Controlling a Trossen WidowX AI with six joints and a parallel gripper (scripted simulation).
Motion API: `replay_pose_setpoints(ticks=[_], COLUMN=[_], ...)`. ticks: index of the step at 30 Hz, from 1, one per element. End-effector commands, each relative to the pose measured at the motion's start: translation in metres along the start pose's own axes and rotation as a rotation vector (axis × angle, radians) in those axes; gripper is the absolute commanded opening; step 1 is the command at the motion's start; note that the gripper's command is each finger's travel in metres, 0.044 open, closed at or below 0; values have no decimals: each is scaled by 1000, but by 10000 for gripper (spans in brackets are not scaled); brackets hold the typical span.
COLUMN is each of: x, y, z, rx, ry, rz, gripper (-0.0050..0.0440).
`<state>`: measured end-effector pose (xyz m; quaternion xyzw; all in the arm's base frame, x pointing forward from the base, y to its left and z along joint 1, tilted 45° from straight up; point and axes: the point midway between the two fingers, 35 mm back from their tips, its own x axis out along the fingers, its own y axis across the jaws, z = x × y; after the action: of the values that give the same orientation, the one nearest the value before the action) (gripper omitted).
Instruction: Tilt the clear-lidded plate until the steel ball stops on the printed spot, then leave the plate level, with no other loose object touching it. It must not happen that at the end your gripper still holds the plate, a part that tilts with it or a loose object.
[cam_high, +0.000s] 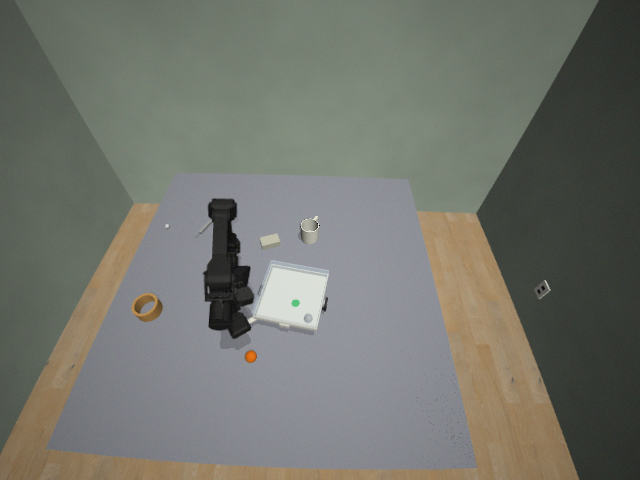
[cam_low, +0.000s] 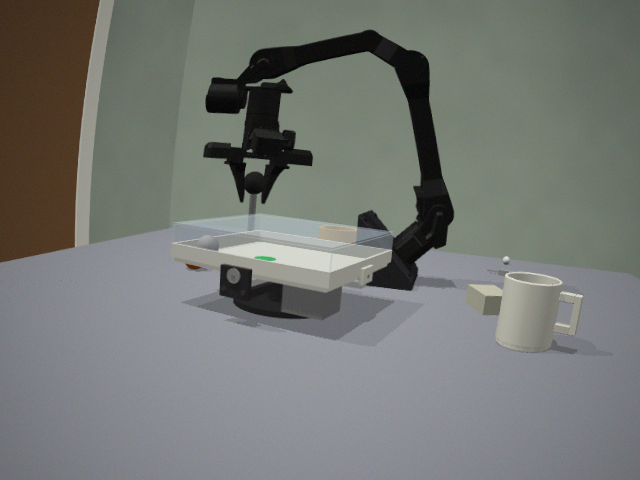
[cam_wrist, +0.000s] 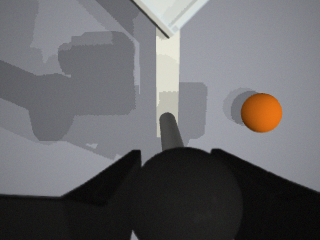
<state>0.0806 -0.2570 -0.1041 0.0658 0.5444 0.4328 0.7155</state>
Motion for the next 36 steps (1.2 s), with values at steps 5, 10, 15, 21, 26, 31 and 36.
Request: replay_pose_setpoints(ticks=[5, 10, 15, 21, 26, 31, 36], x=[2, 2, 3, 0, 0, -1, -2], y=[-5, -5, -4, 2, -1, 1, 1], z=[0, 0, -1, 0, 0, 1, 2], rx=[4, 4, 4, 4, 4, 4, 4], ry=[-5, -7, -9, -8, -7, -4, -2], rz=[-1, 3, 6, 4, 4, 0, -3], gripper=[150, 150, 150, 150, 150, 150, 150])
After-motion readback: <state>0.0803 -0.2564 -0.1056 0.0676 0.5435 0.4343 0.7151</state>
